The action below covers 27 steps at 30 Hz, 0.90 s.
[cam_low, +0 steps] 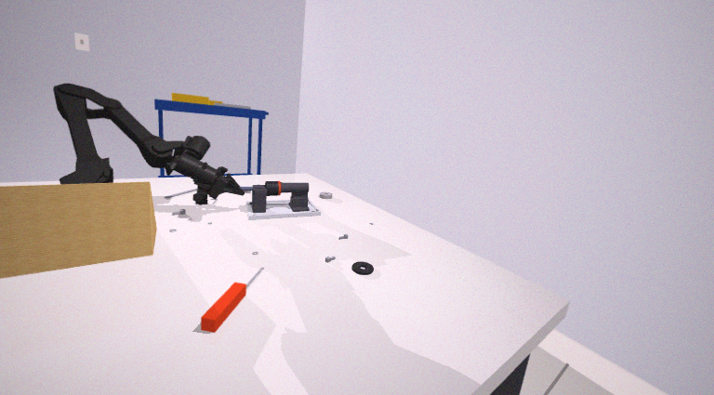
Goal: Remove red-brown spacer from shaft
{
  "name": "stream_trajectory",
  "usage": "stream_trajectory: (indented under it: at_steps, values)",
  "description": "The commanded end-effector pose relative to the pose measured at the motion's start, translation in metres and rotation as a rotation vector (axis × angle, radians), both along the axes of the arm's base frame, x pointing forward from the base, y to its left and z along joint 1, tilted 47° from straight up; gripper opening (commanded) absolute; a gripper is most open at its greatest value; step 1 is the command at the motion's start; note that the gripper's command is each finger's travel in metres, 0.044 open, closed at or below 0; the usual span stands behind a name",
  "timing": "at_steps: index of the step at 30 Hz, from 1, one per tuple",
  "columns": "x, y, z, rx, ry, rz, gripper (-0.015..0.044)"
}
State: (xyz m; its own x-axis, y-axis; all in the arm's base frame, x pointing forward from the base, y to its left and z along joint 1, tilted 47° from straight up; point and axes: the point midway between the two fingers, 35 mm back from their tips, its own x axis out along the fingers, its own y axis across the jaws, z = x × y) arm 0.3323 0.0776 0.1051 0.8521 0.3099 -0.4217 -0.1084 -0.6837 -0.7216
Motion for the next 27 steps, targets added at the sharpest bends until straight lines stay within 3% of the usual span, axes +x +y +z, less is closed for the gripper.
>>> stream_trajectory:
  at_steps: [1,27]
  values:
    - [-0.0007,0.0002,0.0006,0.004,0.000,0.000,0.0000]
    - [-0.0030,0.0004,0.0008,0.004,0.000,0.000,0.0000]
